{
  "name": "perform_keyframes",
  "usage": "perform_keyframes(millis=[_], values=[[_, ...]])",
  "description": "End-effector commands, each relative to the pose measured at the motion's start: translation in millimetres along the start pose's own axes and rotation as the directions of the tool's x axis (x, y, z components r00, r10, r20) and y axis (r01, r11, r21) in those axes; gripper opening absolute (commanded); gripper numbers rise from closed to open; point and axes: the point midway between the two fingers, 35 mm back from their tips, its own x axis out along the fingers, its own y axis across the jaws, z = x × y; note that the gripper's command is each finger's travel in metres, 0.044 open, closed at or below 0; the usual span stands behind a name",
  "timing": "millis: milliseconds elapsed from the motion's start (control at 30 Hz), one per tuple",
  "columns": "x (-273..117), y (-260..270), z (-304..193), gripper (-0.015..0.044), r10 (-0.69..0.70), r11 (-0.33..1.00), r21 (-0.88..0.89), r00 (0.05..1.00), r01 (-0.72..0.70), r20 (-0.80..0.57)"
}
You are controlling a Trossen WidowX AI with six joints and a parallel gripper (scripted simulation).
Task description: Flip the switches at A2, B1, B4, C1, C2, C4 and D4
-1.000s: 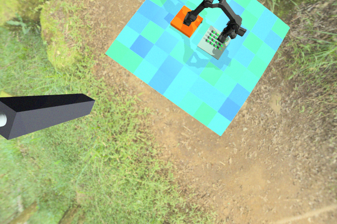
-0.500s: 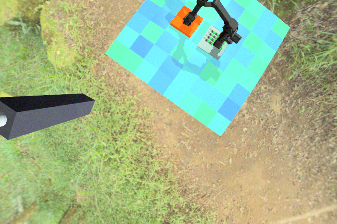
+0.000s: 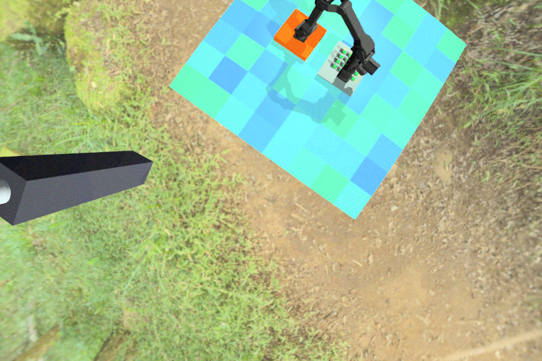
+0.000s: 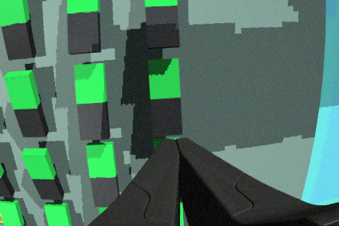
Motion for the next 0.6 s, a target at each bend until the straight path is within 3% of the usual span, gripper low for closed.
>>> perform_keyframes(millis=[0,567], values=[[4.2,0.4,-1.3,0.0,0.004,1.0,-0.005,1.0,-0.004,-0.001],[19.2,0.5,-1.8,0.0,0.005,1.0,-0.005,1.0,-0.005,-0.001]])
